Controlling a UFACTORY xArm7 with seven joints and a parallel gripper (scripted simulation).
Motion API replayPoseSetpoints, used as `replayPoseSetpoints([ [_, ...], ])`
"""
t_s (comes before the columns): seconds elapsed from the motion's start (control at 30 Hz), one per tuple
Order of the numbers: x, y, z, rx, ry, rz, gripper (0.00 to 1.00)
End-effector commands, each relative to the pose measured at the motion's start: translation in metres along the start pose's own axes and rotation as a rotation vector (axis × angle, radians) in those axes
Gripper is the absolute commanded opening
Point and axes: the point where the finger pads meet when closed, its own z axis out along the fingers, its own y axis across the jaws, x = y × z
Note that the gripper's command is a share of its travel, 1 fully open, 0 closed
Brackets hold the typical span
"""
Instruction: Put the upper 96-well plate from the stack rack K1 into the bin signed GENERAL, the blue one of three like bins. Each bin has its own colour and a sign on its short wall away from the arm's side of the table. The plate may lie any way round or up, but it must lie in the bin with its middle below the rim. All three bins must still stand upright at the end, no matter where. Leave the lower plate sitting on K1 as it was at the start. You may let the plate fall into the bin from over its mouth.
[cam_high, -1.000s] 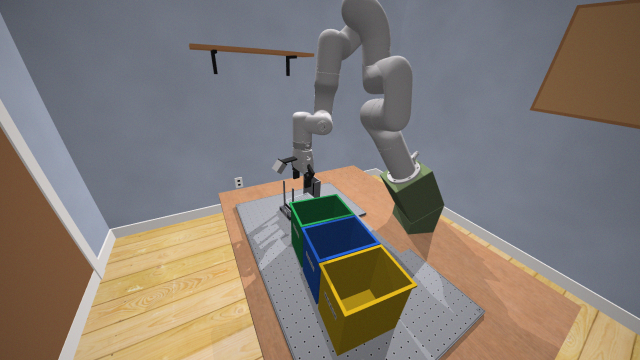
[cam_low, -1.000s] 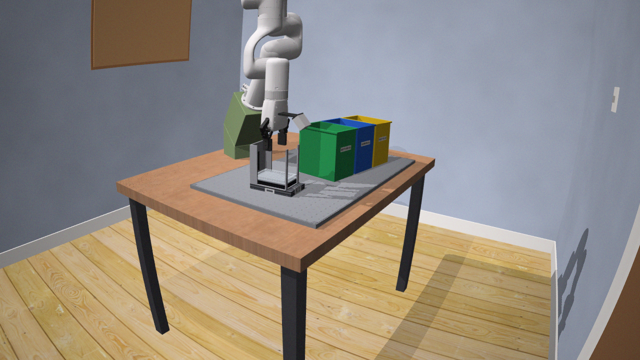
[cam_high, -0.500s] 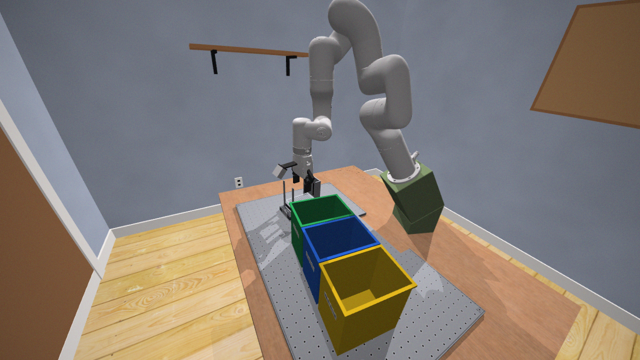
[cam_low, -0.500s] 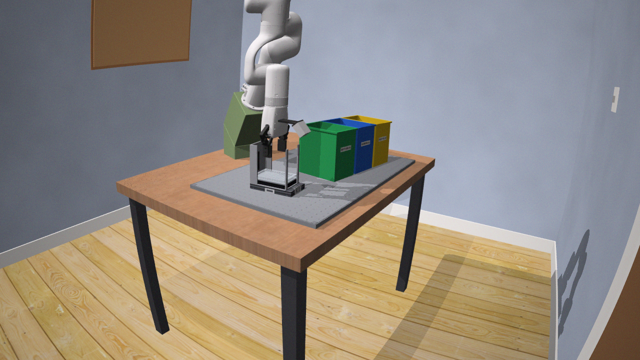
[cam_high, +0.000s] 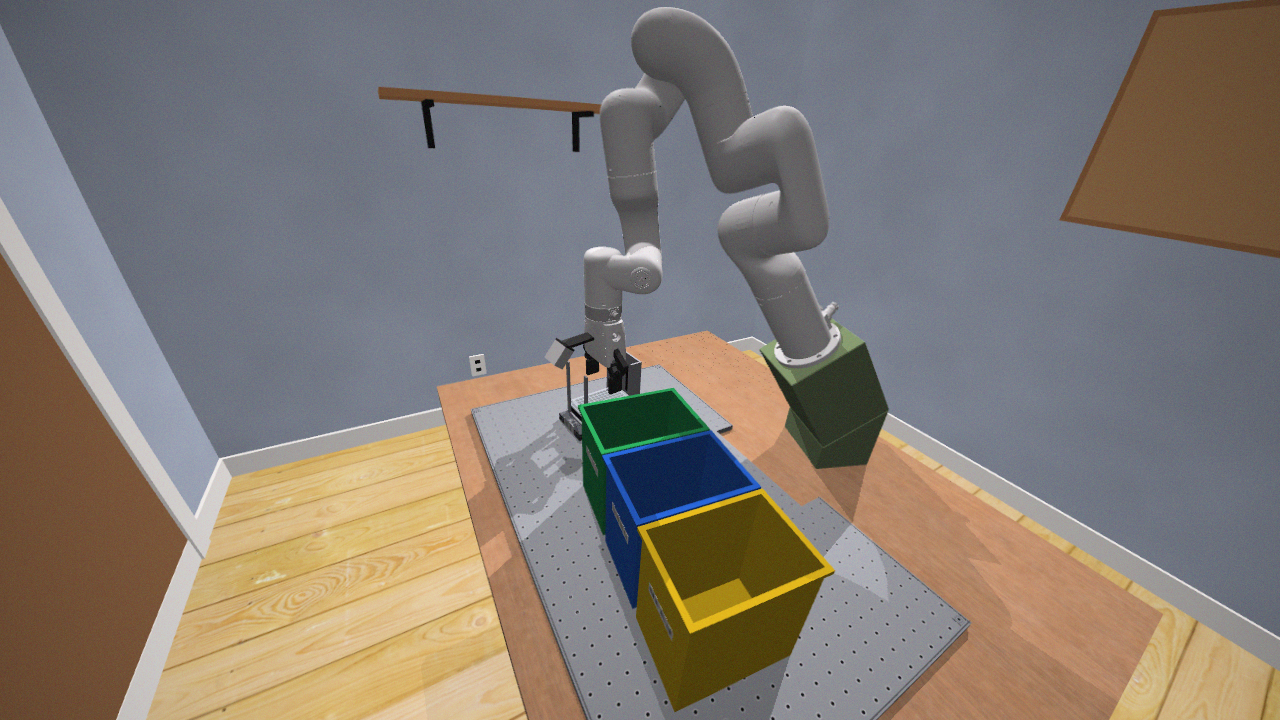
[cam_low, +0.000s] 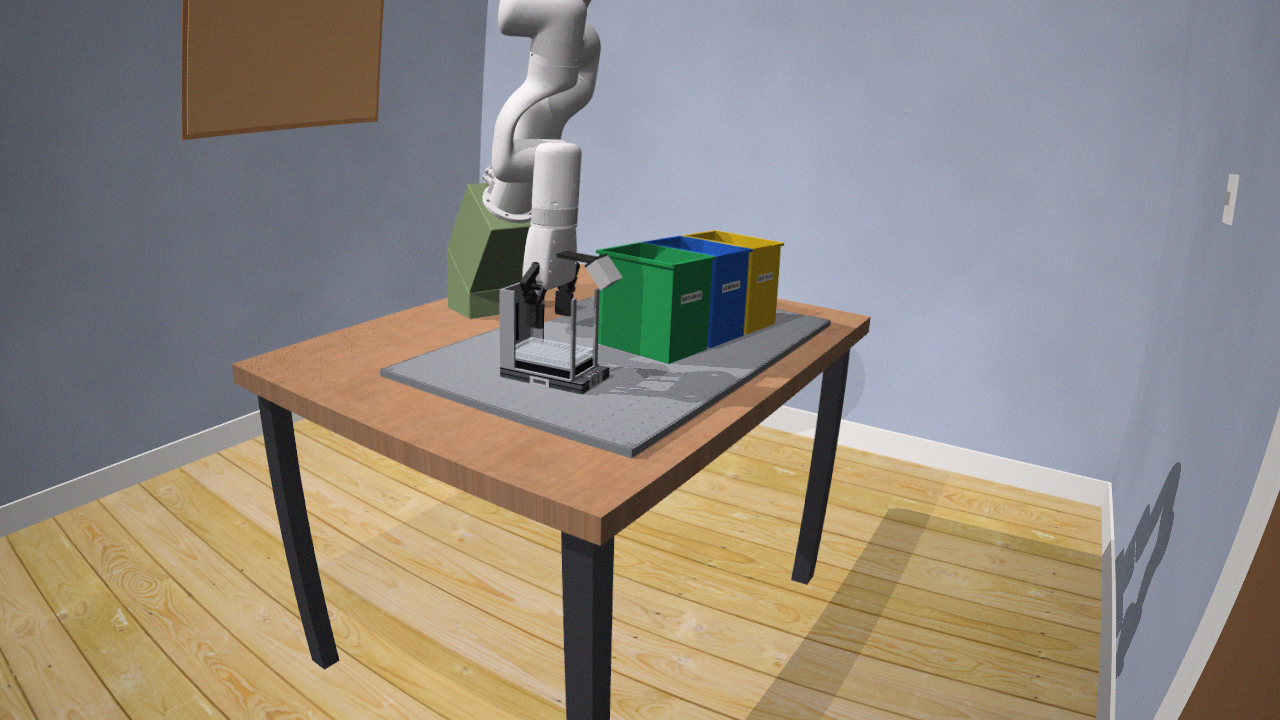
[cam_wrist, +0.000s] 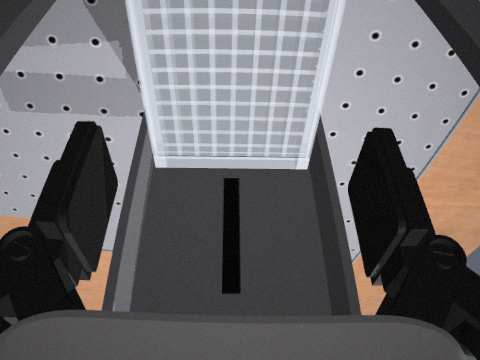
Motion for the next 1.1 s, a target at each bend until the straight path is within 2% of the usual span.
replayPoseSetpoints([
  [0.0, 0.001, 0.0, 0.009, 0.013, 0.022, 0.002, 1.0],
  [0.53, 0.001, 0.0, 0.033, 0.013, 0.021, 0.002, 1.0],
  [1.07, 0.001, 0.0, 0.033, 0.013, 0.021, 0.002, 1.0],
])
